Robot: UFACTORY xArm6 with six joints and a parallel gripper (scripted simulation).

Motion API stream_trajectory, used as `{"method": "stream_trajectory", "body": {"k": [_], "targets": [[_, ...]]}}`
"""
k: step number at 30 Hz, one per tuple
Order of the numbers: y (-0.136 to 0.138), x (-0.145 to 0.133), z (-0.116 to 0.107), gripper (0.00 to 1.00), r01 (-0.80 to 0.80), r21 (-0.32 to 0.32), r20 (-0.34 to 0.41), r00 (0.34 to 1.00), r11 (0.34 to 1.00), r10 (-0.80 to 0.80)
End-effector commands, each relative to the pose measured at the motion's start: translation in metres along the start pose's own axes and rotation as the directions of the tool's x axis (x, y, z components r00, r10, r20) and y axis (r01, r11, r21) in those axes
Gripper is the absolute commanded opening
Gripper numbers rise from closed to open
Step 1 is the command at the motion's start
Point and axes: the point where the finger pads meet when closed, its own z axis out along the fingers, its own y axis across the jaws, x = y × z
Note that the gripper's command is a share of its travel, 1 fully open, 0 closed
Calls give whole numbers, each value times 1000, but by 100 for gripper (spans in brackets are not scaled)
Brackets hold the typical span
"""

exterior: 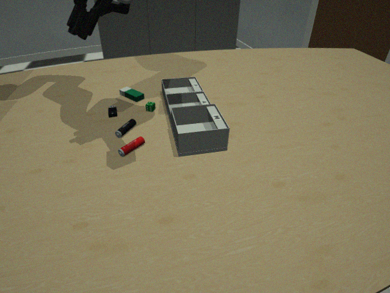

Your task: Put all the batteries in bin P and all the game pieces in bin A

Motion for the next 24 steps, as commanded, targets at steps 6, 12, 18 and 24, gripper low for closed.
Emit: {"method": "stream_trajectory", "body": {"k": [6,12,18,24], "targets": [[-16,-15,-11,7,242,134,0,970,961,-244],[-23,-22,-16,7,366,195,-35,930,910,-367],[-30,-28,-23,7,489,249,-91,871,836,-483],[-35,-33,-29,7,597,287,-159,801,749,-578]]}}
